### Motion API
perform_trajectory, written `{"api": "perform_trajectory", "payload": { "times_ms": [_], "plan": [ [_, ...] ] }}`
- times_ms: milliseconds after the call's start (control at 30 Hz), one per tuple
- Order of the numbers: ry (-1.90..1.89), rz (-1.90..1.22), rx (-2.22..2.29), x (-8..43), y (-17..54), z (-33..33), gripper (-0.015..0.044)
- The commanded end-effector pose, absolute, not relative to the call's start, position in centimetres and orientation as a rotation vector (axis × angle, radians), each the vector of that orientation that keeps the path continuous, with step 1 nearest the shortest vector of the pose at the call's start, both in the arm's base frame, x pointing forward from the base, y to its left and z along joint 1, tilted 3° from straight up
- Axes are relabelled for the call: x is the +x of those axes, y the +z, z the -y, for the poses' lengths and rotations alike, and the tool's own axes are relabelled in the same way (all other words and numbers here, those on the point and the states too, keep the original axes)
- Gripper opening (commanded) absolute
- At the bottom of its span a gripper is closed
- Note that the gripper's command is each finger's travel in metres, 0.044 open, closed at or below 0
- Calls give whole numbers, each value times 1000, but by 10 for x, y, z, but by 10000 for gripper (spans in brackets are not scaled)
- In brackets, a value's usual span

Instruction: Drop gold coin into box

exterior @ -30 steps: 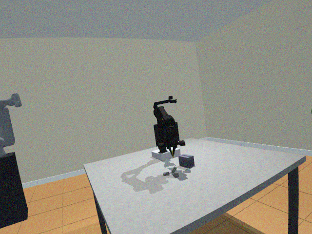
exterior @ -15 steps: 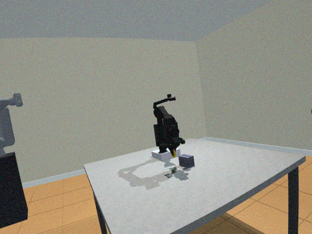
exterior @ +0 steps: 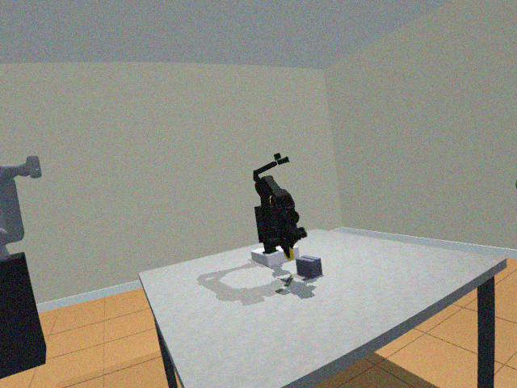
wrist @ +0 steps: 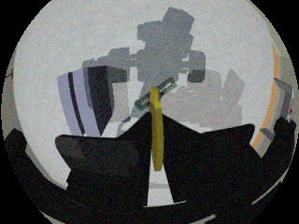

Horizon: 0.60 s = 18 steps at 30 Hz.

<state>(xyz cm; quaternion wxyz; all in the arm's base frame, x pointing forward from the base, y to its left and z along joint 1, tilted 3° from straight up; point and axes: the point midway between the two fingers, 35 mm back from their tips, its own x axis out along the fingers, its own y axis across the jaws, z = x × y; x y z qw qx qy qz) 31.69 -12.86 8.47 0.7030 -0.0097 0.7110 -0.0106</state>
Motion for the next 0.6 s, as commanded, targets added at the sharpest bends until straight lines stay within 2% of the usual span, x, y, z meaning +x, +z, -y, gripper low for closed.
{"api": "perform_trajectory", "payload": {
  "times_ms": [0,567],
  "plan": [
    [-21,-1581,-25,319,85,117,0],
    [-17,-1580,-22,323,84,73,0]
  ]
}}
